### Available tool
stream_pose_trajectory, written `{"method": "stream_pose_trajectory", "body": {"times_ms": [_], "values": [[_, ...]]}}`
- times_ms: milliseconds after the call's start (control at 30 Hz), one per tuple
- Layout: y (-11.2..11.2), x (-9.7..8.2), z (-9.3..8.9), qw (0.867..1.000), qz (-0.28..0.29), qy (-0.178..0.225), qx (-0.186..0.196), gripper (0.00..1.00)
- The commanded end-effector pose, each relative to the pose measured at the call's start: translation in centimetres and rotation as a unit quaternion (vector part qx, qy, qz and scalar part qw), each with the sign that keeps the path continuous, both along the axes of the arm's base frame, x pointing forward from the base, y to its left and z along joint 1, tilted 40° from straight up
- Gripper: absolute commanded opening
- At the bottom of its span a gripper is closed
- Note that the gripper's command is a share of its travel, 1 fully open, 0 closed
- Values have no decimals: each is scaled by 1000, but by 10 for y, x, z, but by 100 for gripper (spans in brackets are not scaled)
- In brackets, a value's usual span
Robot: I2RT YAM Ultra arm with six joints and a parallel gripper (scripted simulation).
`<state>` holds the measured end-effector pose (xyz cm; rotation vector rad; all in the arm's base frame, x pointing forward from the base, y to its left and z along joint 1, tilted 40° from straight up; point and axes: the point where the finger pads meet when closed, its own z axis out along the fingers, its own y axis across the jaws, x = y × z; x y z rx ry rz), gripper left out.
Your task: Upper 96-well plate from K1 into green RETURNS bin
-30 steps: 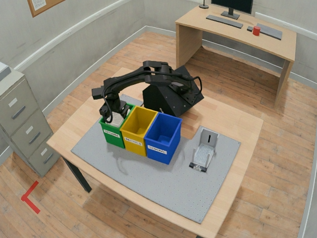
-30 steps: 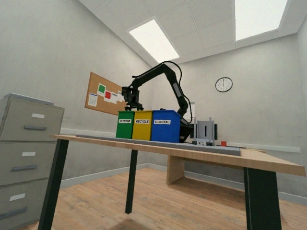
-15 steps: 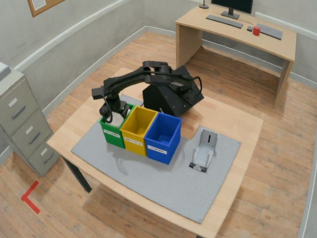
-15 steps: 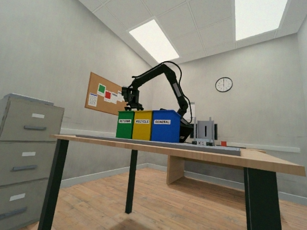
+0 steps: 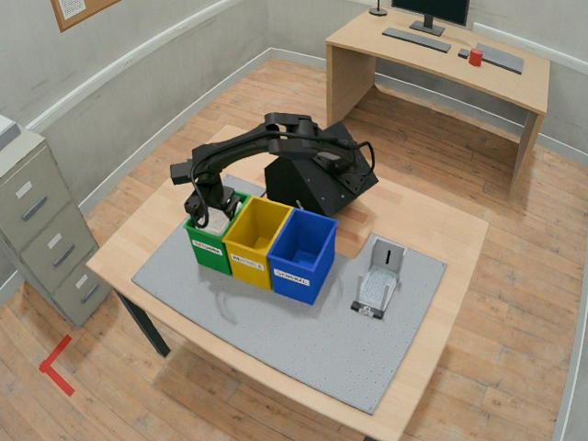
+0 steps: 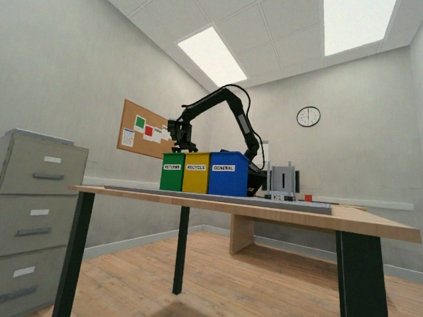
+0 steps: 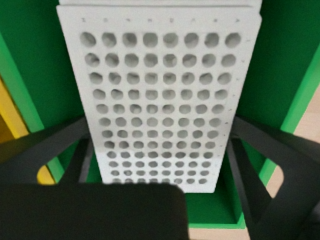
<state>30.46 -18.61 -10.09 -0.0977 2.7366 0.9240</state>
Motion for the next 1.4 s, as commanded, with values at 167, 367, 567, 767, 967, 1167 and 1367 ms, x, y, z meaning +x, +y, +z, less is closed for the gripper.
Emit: {"method": "stream_pose_trajectory", "body": {"times_ms": [167,367,567,767,967,1167,1367], "values": [[-18,7,10,1000,-16,-17,-11,0],[-17,6,7,1000,-16,-15,-8,0],[-18,7,7,1000,-16,-15,-9,99],[-18,7,7,1000,-16,-15,-9,99],[-18,7,7,1000,-16,-15,-9,99],[-18,7,7,1000,-16,-15,-9,99],[-18,7,7,1000,-16,-15,-9,99]]}}
